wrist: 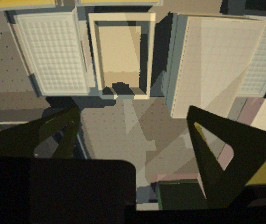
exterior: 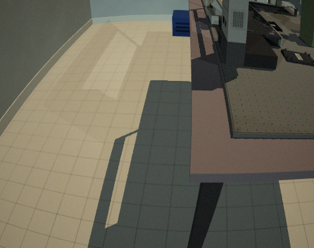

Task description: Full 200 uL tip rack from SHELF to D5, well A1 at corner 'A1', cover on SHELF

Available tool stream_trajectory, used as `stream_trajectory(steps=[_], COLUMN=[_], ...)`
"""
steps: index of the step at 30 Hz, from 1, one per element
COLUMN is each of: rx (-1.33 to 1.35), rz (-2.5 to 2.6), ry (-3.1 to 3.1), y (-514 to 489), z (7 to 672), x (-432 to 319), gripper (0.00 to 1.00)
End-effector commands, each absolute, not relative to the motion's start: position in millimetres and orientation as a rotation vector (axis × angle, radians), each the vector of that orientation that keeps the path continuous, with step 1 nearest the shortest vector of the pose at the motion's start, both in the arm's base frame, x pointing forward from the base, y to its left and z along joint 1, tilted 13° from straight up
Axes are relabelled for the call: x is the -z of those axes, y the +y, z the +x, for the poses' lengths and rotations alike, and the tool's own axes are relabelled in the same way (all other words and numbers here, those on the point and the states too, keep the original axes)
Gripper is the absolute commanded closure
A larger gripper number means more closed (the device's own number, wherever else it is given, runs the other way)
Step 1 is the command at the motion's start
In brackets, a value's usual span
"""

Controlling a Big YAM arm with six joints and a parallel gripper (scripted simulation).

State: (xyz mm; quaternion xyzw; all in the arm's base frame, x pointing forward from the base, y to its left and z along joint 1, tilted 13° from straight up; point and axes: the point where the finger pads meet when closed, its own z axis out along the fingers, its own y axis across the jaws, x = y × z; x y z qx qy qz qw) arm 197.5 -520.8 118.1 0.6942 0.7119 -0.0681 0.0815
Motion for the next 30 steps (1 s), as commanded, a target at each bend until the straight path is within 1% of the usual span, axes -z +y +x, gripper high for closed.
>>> stream_trajectory(steps=[1,9,12,13,18,30], rx=[0.247,0.252,0.268,0.253,0.255,0.251], rz=[2.033,2.034,2.021,2.034,2.036,2.039], ry=[2.079,2.080,2.066,2.081,2.083,2.087], y=[-532,-533,-541,-533,-533,-539], z=[173,133,130,123,100,107], x=[-147,-145,-155,-145,-144,-143], gripper=[0.00,0.00,0.00,0.00,0.00,0.00])
